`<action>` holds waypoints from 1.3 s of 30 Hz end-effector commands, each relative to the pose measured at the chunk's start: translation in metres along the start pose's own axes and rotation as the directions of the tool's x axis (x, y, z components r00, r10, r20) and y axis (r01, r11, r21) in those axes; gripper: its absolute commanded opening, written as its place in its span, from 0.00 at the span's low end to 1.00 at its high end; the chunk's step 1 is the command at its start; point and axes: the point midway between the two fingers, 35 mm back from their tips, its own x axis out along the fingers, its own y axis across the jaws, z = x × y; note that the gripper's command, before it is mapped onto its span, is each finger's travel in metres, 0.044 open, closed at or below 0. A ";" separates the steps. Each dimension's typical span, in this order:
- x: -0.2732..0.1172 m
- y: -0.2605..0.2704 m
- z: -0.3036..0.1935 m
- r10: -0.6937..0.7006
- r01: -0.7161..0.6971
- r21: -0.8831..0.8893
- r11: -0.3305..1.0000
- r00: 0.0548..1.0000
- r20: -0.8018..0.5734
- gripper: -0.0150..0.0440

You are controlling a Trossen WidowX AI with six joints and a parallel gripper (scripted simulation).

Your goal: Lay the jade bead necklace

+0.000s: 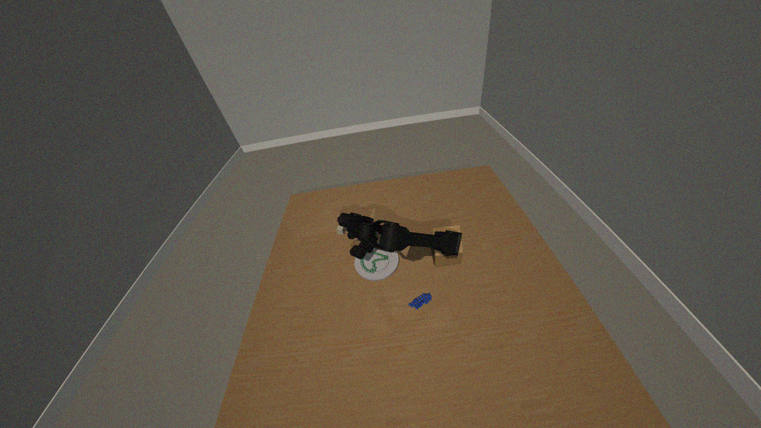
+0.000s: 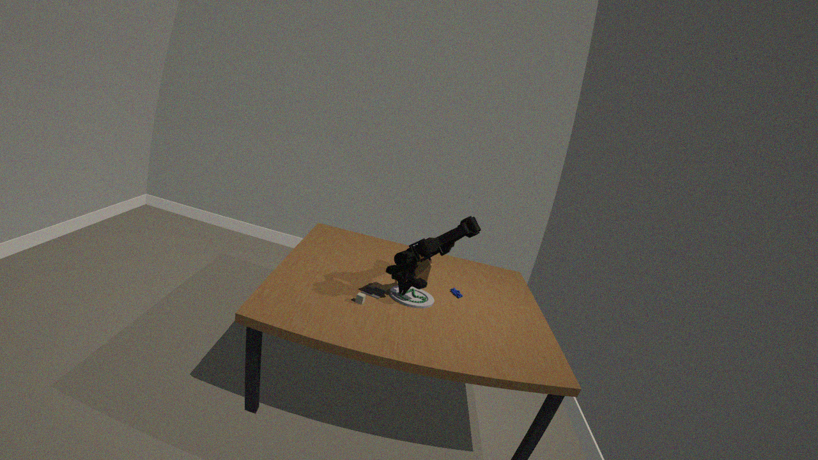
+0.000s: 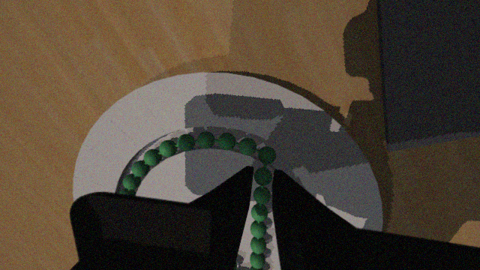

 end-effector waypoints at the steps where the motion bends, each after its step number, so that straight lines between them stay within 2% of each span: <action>1: 0.000 0.000 0.000 0.000 0.000 -0.001 1.000 1.000 0.001 0.25; 39: -0.002 -0.012 0.007 0.003 -0.003 0.008 1.000 1.000 -0.001 0.25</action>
